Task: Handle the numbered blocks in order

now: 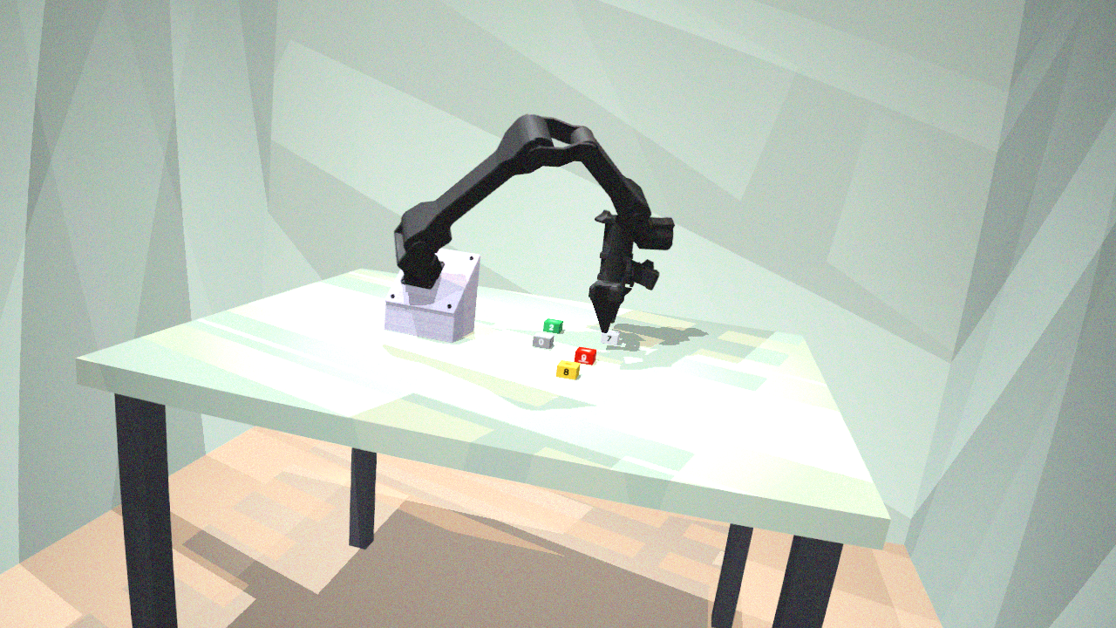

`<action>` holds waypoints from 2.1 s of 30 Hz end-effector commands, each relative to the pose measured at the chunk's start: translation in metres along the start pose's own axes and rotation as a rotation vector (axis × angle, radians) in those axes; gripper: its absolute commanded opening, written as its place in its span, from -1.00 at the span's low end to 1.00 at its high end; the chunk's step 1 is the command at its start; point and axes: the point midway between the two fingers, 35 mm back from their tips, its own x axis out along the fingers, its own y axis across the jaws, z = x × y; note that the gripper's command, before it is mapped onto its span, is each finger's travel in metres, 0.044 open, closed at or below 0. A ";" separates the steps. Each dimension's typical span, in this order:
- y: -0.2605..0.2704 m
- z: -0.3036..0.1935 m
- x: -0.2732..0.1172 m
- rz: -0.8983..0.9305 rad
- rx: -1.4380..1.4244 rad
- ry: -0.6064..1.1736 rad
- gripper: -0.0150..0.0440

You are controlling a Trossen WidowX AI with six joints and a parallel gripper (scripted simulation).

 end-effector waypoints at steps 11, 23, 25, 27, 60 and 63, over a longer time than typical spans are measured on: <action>-0.001 -0.004 0.020 -0.011 -0.010 0.008 0.60; -0.001 -0.004 0.020 -0.011 -0.010 0.008 -0.08; -0.001 -0.004 0.020 -0.011 -0.010 0.008 -0.08; -0.001 -0.004 0.020 -0.011 -0.010 0.008 -0.08; 0.000 -0.003 -0.017 -0.009 -0.010 0.008 0.86; 0.001 -0.002 -0.030 -0.008 -0.010 0.008 0.69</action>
